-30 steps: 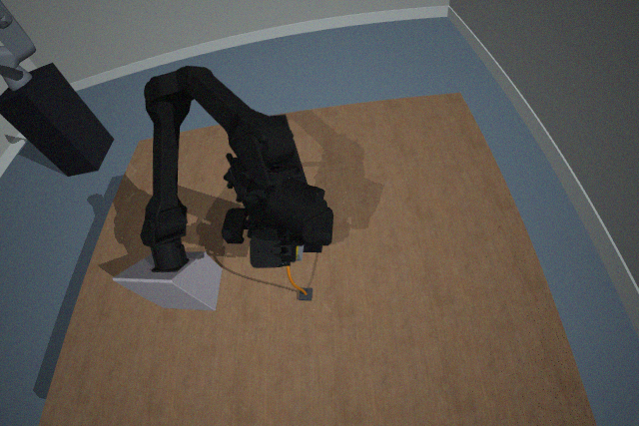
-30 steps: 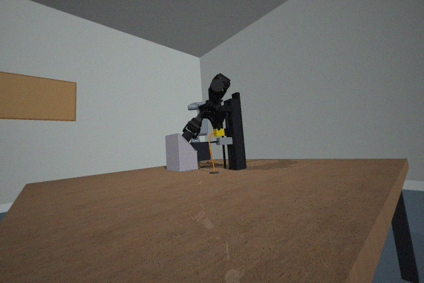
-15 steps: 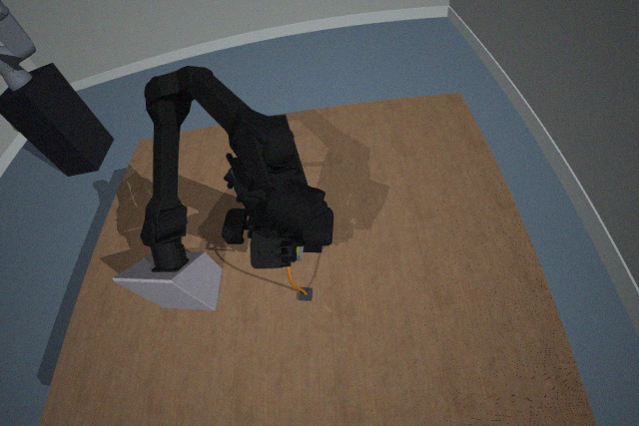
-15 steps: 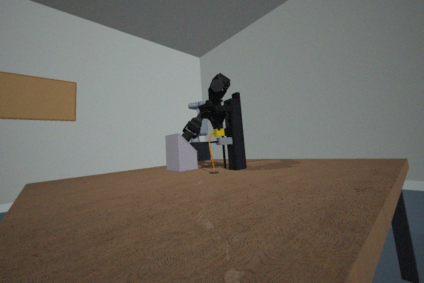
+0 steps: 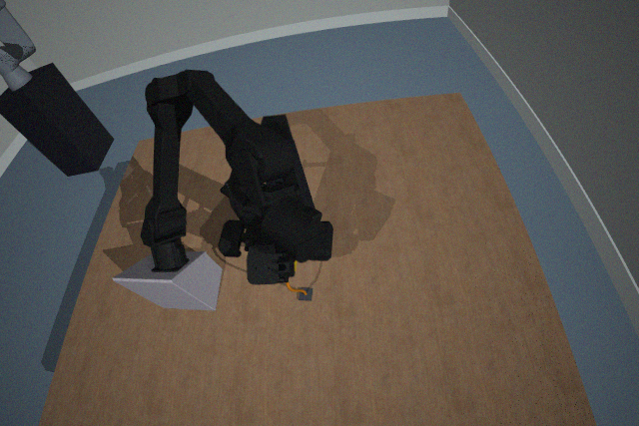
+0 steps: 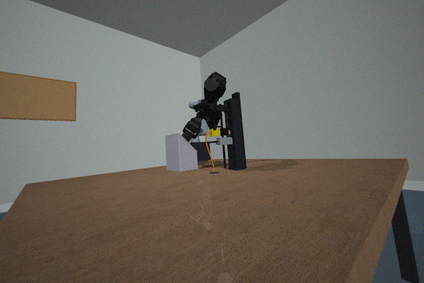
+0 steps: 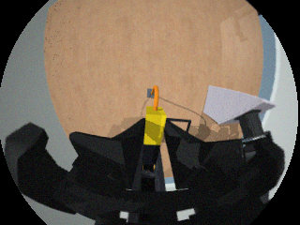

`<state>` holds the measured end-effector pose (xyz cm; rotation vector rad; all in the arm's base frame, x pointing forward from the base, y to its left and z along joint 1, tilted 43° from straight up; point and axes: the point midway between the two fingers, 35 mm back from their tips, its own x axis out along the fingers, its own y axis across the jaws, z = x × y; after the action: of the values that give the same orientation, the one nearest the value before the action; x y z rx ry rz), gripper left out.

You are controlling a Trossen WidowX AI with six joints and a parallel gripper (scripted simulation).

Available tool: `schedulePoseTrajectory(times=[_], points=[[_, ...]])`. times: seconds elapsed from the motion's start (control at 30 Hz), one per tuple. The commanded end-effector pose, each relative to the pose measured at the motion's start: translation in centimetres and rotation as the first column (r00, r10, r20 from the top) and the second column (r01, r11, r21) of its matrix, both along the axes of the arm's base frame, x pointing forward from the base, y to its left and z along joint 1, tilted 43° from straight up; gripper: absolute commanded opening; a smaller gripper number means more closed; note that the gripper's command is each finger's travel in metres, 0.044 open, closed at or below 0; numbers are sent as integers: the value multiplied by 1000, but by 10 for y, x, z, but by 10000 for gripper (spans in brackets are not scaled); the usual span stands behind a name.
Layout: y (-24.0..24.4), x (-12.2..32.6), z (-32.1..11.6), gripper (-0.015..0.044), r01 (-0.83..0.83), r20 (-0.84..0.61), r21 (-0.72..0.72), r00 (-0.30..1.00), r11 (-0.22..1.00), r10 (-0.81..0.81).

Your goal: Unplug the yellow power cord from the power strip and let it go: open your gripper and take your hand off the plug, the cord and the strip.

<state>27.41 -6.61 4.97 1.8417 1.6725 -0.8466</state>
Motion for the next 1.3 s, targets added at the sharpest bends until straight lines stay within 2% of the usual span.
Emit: schedulePoseTrajectory(times=[0.0,0.33,0.47,0.63,1.27], points=[[2,0,1,79,0,5,0,1000,1000,0],[2,0,1,341,0,5,0,1000,1000,0],[-19,-1,-10,440,1,4,-3,1000,1000,-1],[-50,-7,-30,440,0,5,-3,1000,1000,0],[-50,-7,-30,440,0,5,-3,1000,1000,0]])
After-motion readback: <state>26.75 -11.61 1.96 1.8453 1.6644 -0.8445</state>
